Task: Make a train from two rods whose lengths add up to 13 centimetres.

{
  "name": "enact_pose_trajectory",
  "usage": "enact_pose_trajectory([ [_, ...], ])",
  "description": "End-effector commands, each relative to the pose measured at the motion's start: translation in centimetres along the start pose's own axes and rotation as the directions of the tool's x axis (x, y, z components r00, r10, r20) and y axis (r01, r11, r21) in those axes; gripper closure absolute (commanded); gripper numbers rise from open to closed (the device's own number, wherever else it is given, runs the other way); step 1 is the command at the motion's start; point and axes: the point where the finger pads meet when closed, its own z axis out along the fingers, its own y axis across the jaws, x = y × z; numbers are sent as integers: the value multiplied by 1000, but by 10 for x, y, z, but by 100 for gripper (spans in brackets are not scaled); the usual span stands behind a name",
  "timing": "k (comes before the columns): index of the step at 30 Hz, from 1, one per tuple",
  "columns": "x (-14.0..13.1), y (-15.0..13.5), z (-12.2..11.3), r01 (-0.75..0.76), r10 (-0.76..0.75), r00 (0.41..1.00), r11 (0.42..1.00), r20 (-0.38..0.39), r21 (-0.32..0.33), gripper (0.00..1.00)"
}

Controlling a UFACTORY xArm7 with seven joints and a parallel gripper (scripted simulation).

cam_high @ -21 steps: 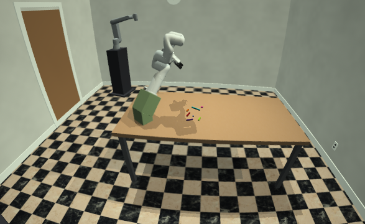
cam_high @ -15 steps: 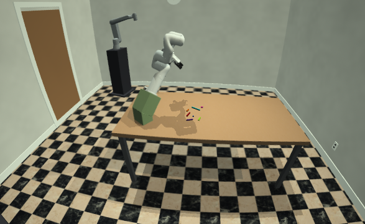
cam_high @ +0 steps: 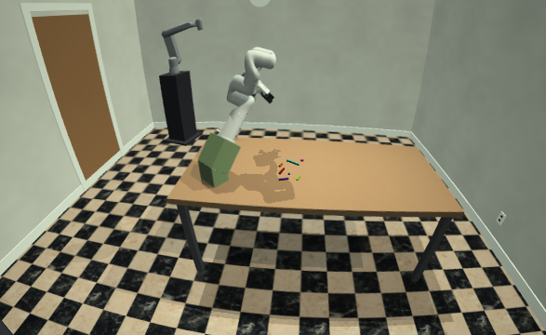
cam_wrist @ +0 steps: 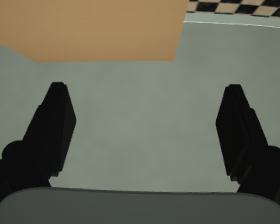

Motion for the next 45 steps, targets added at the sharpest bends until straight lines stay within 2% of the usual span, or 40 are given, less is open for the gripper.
enact_pose_trajectory([
  [1, -3, 4, 1, -1, 1, 1000, 1000, -1, -9, 0],
  [5, -13, 15, 12, 5, -5, 1000, 999, -2, -38, 0],
  [10, -39, 39, 41, 30, -30, 1000, 994, 5, -105, 0],
  [14, -41, 42, 44, 33, -33, 999, 993, 6, -112, 0],
  [18, -64, 57, 74, 73, -70, 997, 983, 24, -168, 0],
  [20, -65, 57, 75, 74, -71, 997, 983, 25, -170, 0],
  [21, -73, 61, 88, 94, -89, 995, 977, 34, -189, 0],
  [23, -73, 61, 88, 94, -89, 995, 977, 34, -189, 0],
  [24, -82, 63, 101, 117, -110, 993, 971, 45, -209, 0],
  [26, -82, 63, 101, 117, -110, 993, 971, 45, -209, 0],
  [27, -90, 65, 116, 144, -135, 989, 963, 58, -227, 0],
  [30, -90, 65, 116, 144, -135, 989, 963, 58, -227, 0],
  [31, -97, 65, 131, 176, -163, 984, 954, 72, -244, 0],
  [44, -97, 65, 131, 176, -163, 984, 954, 72, -244, 0],
  [45, -104, 63, 147, 211, -195, 977, 942, 86, -260, 0],
])
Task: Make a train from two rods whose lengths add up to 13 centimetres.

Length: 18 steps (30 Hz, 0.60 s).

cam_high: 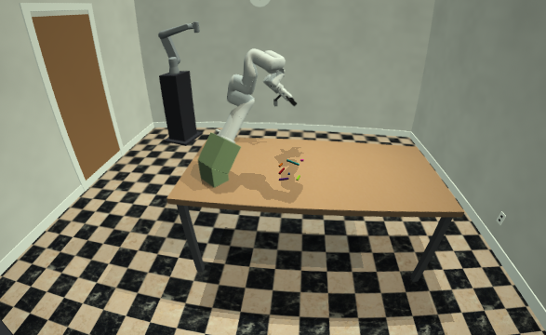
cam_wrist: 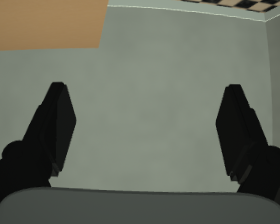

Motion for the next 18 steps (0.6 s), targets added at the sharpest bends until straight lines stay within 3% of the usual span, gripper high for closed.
enact_pose_trajectory([
  [1, -7, -6, 15, 33, -33, 999, 999, 9, -20, 0],
  [12, -7, -6, 15, 33, -33, 999, 999, 9, -20, 0],
  [13, -10, -15, 30, 73, -73, 997, 997, 15, -38, 0],
  [18, -10, -15, 30, 73, -73, 997, 997, 15, -38, 0],
])
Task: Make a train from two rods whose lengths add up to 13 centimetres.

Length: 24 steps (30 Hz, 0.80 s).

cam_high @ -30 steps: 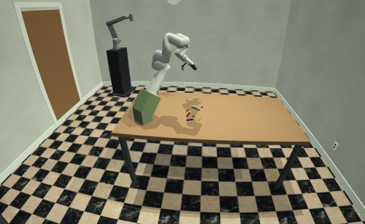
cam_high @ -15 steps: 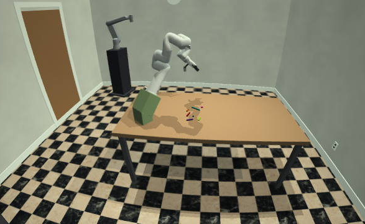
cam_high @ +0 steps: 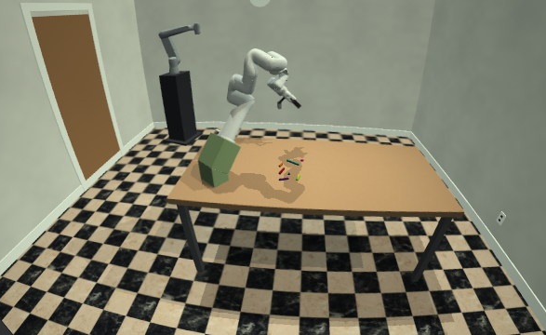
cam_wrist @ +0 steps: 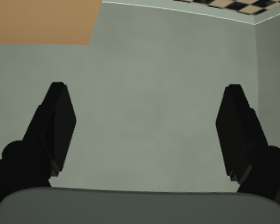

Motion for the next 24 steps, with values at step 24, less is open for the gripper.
enact_pose_trajectory([
  [24, -3, -23, 32, 101, -101, 995, 994, 11, -44, 0],
])
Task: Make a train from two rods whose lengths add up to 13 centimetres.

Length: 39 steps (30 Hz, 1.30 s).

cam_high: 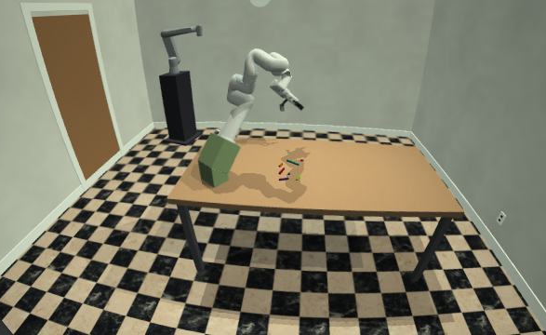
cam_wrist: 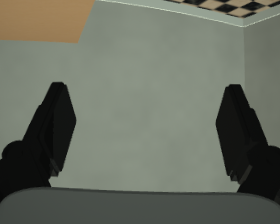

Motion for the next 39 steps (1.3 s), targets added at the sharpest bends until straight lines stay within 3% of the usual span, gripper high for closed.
enact_pose_trajectory([
  [1, 0, -13, 13, 41, -41, 999, 999, 3, -13, 0],
  [12, 0, -13, 13, 41, -41, 999, 999, 3, -13, 0],
  [13, 4, -27, 27, 94, -94, 996, 995, 2, -29, 0],
  [29, 4, -27, 27, 94, -94, 996, 995, 2, -29, 0],
  [31, 19, -58, 49, 201, -202, 979, 978, -8, -58, 0],
  [39, 20, -60, 50, 207, -208, 978, 977, -9, -60, 0],
])
